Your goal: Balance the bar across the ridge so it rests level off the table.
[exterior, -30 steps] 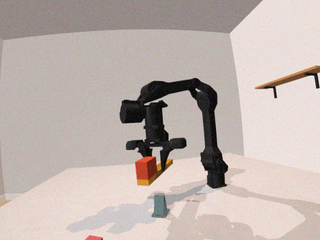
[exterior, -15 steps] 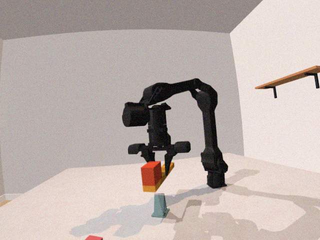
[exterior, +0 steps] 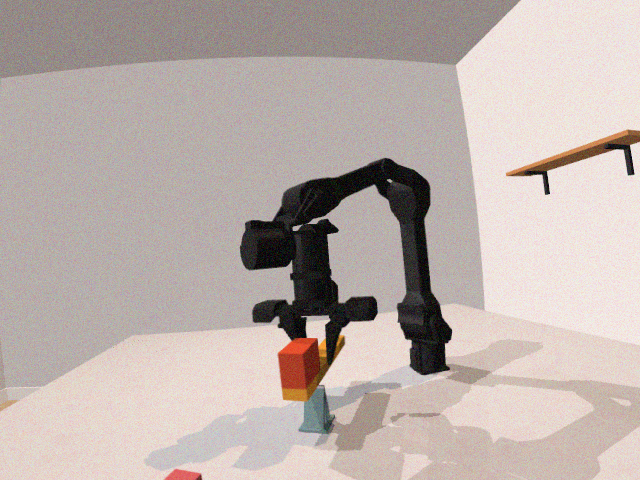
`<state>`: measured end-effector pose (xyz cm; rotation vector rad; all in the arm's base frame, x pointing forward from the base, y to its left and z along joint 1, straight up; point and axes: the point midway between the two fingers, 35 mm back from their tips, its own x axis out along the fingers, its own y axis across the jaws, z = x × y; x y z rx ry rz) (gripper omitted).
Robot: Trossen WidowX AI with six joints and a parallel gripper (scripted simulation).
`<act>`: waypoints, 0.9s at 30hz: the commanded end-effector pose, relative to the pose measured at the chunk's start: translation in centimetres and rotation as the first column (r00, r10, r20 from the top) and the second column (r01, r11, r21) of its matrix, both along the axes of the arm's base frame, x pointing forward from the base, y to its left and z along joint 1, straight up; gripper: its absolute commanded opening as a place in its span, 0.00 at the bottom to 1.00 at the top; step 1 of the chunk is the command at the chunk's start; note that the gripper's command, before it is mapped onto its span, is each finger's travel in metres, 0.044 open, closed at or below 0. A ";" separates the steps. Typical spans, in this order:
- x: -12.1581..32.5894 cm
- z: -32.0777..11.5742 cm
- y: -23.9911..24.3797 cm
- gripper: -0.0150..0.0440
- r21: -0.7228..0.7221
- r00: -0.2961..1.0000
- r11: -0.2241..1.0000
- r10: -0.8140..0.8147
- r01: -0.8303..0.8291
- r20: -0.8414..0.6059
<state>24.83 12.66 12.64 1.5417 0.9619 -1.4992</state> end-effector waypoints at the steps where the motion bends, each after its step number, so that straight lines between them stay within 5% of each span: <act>1: 0.0 -0.5 0.1 0.25 0.006 1.000 1.000 0.004 -0.004 -0.001; 27: 0.0 -0.8 0.1 0.25 0.006 1.000 1.000 0.004 -0.004 -0.001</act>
